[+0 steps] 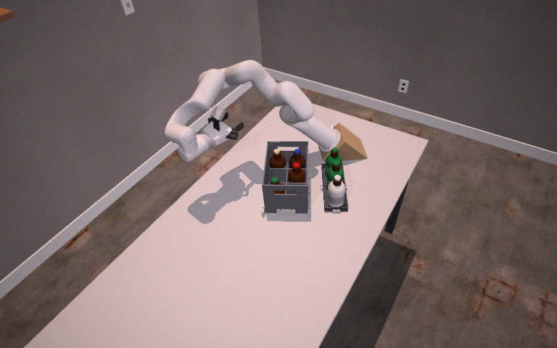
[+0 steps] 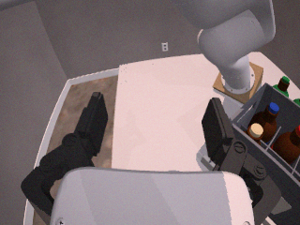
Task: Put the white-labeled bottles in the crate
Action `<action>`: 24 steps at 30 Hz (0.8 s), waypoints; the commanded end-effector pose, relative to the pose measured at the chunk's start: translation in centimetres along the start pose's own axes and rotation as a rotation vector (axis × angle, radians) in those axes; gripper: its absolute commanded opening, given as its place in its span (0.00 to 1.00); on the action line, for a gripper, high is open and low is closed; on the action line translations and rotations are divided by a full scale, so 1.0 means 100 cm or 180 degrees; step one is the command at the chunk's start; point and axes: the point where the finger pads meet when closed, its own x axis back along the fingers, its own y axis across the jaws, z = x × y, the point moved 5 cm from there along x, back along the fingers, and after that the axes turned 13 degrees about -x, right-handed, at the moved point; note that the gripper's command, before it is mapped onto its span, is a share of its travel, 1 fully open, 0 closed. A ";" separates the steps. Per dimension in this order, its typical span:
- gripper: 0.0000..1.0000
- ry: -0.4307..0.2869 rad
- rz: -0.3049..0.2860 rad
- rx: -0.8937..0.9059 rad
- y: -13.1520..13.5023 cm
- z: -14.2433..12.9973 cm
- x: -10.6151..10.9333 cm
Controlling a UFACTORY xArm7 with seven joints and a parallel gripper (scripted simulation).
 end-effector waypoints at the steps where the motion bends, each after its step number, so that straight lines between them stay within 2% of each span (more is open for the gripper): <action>1: 1.00 -0.0235 0.0102 0.0176 0.012 0.007 0.001; 2: 1.00 -0.0235 0.0102 0.0176 0.012 0.007 0.001; 3: 1.00 -0.0434 0.0191 0.0332 0.023 0.012 0.001; 7: 1.00 -0.0434 0.0191 0.0332 0.023 0.012 0.001; 8: 1.00 -0.0705 0.0307 0.0542 0.036 0.018 -0.001; 15: 1.00 -0.0705 0.0307 0.0542 0.036 0.018 -0.001; 16: 1.00 -0.1041 0.0452 0.0804 0.053 0.027 -0.002; 24: 1.00 -0.1041 0.0452 0.0804 0.053 0.027 -0.002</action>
